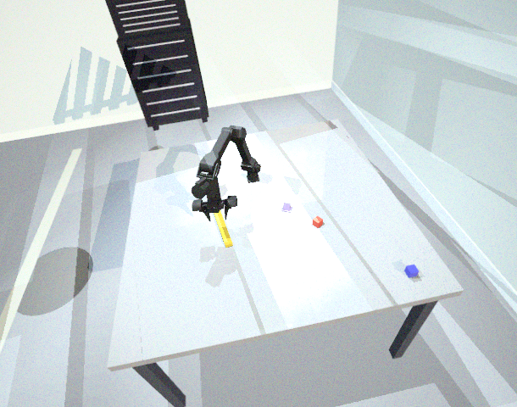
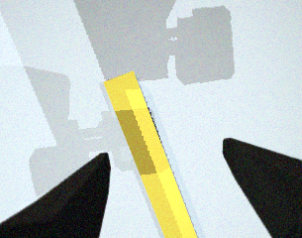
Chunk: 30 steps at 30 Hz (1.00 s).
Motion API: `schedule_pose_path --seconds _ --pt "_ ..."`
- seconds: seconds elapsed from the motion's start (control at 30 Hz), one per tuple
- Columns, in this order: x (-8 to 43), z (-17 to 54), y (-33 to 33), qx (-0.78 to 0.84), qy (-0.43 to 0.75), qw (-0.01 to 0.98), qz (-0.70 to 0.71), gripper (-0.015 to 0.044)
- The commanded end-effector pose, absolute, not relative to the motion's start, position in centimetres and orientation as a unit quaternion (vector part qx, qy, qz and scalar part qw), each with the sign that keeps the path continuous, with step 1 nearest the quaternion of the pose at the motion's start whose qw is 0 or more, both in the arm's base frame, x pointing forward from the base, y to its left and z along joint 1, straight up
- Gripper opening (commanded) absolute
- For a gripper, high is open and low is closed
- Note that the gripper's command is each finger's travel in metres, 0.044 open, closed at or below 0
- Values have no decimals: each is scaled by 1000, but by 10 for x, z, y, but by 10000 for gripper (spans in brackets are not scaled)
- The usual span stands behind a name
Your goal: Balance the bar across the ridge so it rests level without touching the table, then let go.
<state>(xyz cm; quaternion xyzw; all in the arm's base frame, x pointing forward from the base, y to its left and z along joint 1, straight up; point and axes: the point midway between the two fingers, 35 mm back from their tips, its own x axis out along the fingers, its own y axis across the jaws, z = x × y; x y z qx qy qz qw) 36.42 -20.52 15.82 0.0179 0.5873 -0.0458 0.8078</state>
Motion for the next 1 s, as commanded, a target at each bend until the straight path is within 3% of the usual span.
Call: schedule_pose_path --seconds 0.0,0.2,0.97 --pt "355 141 -202 -18 637 770 -9 315" --pt "340 123 -196 -63 695 715 49 315" --pt "342 72 -197 -63 695 715 49 315"
